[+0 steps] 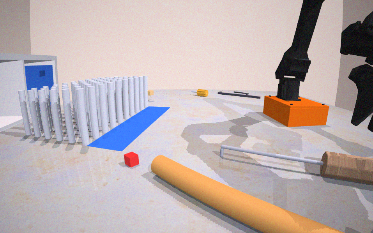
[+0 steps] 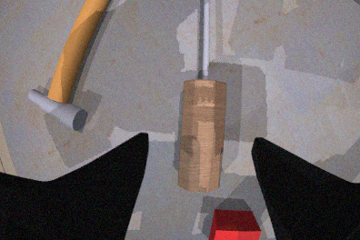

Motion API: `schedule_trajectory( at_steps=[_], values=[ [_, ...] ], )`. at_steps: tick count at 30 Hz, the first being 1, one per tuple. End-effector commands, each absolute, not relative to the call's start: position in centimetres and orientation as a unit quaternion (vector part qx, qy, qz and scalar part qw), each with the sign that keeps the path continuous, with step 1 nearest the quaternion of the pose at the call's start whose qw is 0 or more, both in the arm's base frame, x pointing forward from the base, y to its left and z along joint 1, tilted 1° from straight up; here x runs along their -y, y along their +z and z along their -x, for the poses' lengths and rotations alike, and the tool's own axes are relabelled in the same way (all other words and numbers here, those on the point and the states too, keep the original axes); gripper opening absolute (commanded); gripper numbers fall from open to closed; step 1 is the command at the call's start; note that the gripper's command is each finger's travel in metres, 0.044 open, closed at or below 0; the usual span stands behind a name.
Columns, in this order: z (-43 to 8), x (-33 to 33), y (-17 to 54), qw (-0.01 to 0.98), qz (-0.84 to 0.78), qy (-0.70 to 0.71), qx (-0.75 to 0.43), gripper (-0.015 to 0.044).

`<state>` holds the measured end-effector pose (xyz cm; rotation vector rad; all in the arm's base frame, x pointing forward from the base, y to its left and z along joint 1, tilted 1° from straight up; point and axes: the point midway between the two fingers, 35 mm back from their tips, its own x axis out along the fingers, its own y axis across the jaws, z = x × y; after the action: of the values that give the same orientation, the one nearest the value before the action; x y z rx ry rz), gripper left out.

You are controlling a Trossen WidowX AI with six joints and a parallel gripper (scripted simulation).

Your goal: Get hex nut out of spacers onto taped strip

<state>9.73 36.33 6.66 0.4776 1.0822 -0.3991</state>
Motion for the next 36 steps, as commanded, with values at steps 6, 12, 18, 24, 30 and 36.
schedule_trajectory(
  at_steps=[6,12,18,24,30,36],
  values=[
    [-9.8,-36.5,5.5,0.812,-0.225,-0.188,-0.505,0.0280],
    [-9.8,-36.6,4.5,0.812,-0.225,-0.188,-0.505,0.0280],
    [-9.9,-36.6,3.5,0.812,-0.225,-0.188,-0.505,0.0280],
    [-9.9,-36.7,2.5,0.812,-0.225,-0.188,-0.505,0.0280],
    [-9.9,-36.7,1.5,0.812,-0.225,-0.188,-0.505,0.0280],
    [-9.9,-36.7,0.6,0.812,-0.225,-0.188,-0.505,0.0280]
  ],
)
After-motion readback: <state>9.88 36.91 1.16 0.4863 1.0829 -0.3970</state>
